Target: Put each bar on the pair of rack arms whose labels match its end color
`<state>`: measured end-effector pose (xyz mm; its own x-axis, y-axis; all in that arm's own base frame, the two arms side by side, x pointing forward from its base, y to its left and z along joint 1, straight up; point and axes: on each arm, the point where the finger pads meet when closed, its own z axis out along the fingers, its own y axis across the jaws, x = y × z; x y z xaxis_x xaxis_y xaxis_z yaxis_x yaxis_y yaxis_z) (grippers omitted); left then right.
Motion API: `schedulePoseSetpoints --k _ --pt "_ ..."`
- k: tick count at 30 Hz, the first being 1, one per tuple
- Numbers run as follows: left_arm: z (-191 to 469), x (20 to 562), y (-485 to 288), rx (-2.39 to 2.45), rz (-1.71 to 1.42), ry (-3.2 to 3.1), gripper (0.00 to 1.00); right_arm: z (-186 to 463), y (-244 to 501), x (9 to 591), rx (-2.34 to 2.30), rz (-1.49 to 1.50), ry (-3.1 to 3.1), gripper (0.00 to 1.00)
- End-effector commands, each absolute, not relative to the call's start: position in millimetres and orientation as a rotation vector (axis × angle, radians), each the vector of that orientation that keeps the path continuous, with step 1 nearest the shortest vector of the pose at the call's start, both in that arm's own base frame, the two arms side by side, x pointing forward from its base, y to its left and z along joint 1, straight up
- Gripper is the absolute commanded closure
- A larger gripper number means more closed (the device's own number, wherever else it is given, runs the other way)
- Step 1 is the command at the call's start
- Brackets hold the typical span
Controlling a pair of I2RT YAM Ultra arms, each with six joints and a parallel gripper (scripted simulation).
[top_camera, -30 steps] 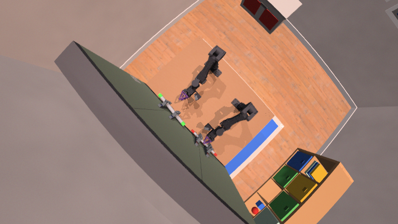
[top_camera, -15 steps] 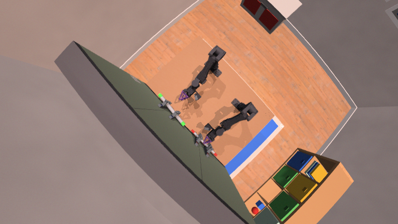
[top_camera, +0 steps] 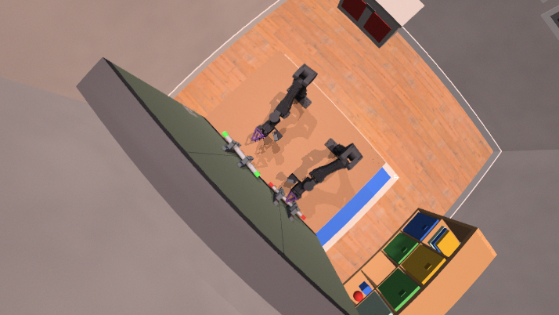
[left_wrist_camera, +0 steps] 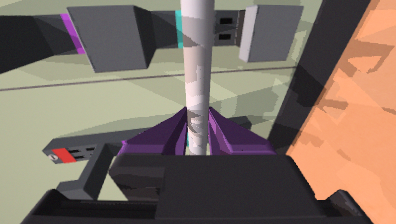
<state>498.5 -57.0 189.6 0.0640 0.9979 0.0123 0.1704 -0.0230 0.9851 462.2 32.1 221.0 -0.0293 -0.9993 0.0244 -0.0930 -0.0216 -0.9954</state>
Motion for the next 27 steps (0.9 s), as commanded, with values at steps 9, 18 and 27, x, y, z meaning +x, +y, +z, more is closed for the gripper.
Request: schedulePoseSetpoints --k 9,18,27 --pt "262.3 504.2 -62.4 1.231 1.162 1.158 1.0 237.7 33.1 457.8 -1.239 -1.21 1.272 0.0" --pt "264.3 503.8 -64.7 1.231 1.162 1.158 1.0 237.7 33.1 457.8 -1.239 -1.21 1.272 0.0" --pt "263.8 500.1 -65.0 1.232 1.162 1.159 1.0 237.3 33.0 457.8 -1.24 -1.209 1.273 0.0"
